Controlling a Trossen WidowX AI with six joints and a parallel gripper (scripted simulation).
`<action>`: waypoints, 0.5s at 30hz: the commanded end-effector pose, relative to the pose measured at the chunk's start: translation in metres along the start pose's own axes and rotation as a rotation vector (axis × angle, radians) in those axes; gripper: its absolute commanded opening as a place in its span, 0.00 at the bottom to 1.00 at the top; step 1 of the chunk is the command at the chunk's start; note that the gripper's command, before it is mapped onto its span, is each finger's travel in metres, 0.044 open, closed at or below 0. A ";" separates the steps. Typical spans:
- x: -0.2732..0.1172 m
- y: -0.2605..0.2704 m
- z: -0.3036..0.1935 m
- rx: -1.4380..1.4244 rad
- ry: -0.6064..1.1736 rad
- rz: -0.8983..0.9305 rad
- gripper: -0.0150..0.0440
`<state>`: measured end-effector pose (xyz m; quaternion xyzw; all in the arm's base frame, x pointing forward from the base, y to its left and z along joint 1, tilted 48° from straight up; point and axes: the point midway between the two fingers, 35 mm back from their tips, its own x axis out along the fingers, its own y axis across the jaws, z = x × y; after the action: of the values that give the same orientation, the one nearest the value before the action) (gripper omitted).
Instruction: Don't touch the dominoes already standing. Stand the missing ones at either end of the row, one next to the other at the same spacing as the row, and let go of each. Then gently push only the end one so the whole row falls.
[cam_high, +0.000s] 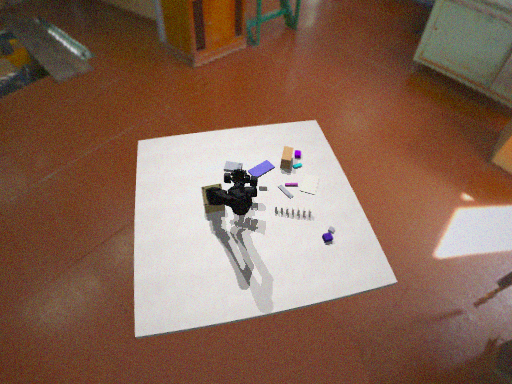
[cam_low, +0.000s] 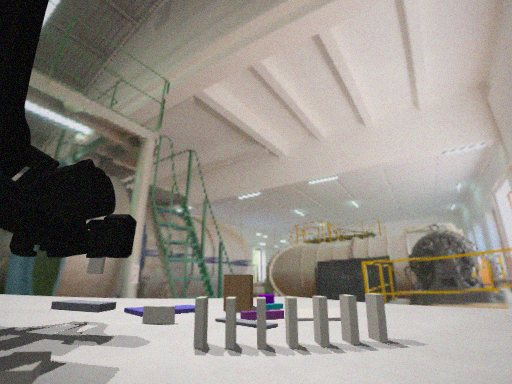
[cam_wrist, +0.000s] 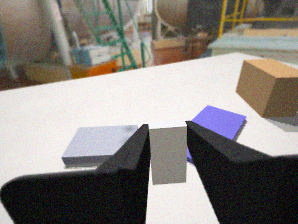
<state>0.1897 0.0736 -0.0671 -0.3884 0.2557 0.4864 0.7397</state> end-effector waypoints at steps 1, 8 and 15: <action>0.002 -0.001 -0.009 -0.001 0.000 0.004 0.44; 0.005 0.000 -0.023 0.002 -0.002 0.006 0.44; 0.007 0.003 -0.038 0.005 -0.007 0.004 0.44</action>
<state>0.1897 0.0513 -0.0896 -0.3857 0.2570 0.4881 0.7395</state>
